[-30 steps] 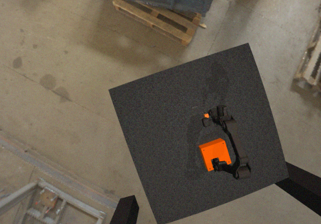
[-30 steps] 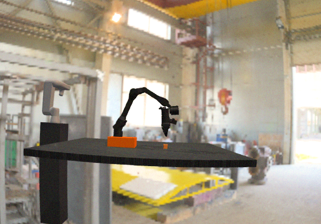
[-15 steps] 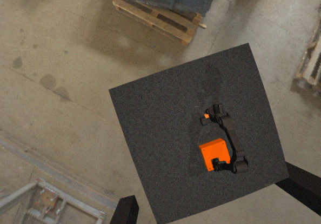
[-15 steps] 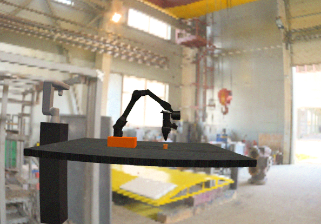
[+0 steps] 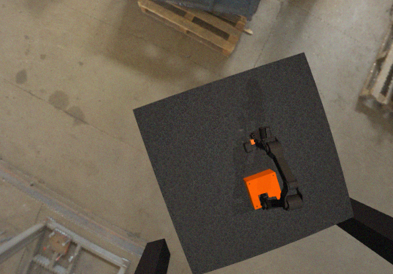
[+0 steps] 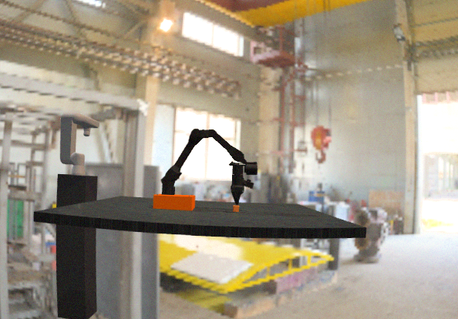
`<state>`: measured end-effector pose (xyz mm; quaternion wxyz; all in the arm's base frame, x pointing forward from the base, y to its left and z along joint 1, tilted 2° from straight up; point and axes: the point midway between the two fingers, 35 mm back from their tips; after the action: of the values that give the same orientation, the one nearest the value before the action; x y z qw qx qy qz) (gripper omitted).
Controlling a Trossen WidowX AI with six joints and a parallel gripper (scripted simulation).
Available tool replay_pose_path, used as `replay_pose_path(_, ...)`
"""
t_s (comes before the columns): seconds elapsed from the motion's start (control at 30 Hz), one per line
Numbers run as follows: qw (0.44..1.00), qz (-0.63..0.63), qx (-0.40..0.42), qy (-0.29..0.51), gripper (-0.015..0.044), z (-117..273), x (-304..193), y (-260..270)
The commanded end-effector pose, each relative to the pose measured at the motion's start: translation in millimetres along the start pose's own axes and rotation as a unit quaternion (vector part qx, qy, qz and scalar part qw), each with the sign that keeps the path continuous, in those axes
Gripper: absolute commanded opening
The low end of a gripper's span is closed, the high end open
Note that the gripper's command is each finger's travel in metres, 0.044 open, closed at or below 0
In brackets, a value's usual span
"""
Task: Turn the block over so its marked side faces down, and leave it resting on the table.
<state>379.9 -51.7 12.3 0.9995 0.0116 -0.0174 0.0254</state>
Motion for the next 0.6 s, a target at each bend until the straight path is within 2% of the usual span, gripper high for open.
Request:
replay_pose_path(0.0, 1.0, -0.003, -0.002, 0.004, 0.044, -9, -2, 0)
replay_pose_path(0.4, 1.0, -0.003, -0.002, 0.004, 0.044, -26, -2, 0)
replay_pose_path(0.57, 1.0, -0.003, -0.002, 0.004, 0.0309, -26, -2, 0)
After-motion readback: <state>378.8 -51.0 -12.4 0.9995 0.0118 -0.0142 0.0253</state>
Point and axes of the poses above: the point midway between the two fingers, 35 mm back from their tips, its own z axis back along the fingers, its own y axis across the jaws, x = y × z, and after that the axes turned 1 degree about z, right-handed
